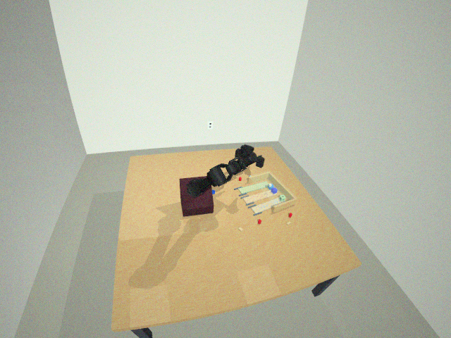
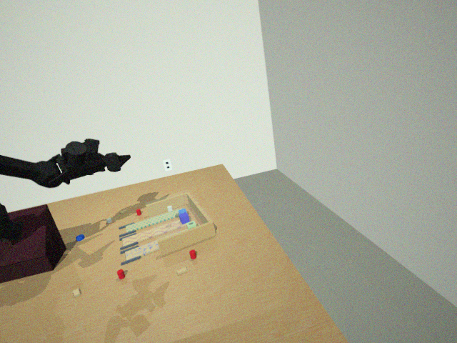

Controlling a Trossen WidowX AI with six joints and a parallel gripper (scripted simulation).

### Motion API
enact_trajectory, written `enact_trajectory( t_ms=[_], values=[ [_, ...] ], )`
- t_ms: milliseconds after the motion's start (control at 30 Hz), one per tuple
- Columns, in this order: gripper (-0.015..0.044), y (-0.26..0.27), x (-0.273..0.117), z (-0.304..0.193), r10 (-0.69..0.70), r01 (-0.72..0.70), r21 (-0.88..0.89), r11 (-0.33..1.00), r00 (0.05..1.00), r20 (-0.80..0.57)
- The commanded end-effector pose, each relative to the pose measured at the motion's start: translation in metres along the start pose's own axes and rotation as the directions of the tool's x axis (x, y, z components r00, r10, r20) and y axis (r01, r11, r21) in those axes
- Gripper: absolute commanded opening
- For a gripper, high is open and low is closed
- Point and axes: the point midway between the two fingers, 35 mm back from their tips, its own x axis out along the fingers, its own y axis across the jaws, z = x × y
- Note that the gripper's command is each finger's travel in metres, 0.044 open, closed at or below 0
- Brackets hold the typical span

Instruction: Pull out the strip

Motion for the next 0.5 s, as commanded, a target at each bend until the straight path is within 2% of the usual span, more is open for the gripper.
enact_trajectory(
  t_ms=[0,233,467],
  values=[
    [0.04,0.0,-0.057,-0.059,-0.306,0.385,0.133,0.913,0.863,-0.402],
    [0.04,-0.004,-0.103,-0.084,-0.482,0.617,0.092,0.781,0.691,-0.539],
    [0.04,-0.004,-0.105,-0.084,-0.488,0.625,0.089,0.775,0.683,-0.543]
  ],
)
